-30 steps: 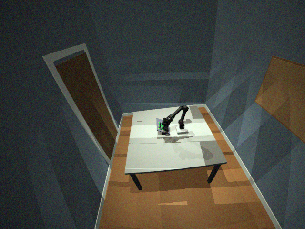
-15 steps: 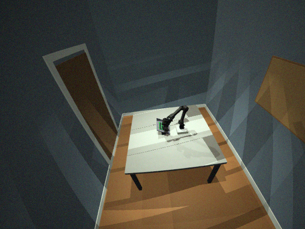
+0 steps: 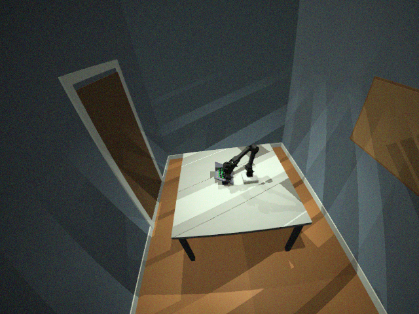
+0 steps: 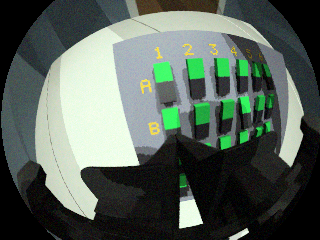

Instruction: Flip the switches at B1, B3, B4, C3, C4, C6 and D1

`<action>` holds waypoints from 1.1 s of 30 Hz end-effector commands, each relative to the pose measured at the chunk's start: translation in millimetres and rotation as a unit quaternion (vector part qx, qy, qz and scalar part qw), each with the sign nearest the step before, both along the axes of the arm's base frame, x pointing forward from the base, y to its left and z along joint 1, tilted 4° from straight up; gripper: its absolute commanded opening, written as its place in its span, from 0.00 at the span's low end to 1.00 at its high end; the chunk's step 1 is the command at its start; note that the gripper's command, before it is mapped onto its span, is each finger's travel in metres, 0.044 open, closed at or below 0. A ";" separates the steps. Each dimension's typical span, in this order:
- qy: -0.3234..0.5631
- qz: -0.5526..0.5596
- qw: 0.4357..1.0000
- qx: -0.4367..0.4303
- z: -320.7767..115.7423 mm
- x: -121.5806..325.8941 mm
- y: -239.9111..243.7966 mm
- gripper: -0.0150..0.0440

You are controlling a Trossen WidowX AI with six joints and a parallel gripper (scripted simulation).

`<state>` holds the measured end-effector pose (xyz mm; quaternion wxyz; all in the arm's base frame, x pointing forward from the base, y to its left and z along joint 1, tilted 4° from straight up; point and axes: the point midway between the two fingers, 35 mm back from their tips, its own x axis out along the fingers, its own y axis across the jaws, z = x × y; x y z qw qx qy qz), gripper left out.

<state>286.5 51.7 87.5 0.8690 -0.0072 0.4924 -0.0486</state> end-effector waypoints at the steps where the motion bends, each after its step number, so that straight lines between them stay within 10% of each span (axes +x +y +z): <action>1: 0.000 0.004 1.000 0.000 -0.9 0.5 0.4 0.25; 33: 0.016 0.003 1.000 0.000 58.6 -22.7 -16.6 0.25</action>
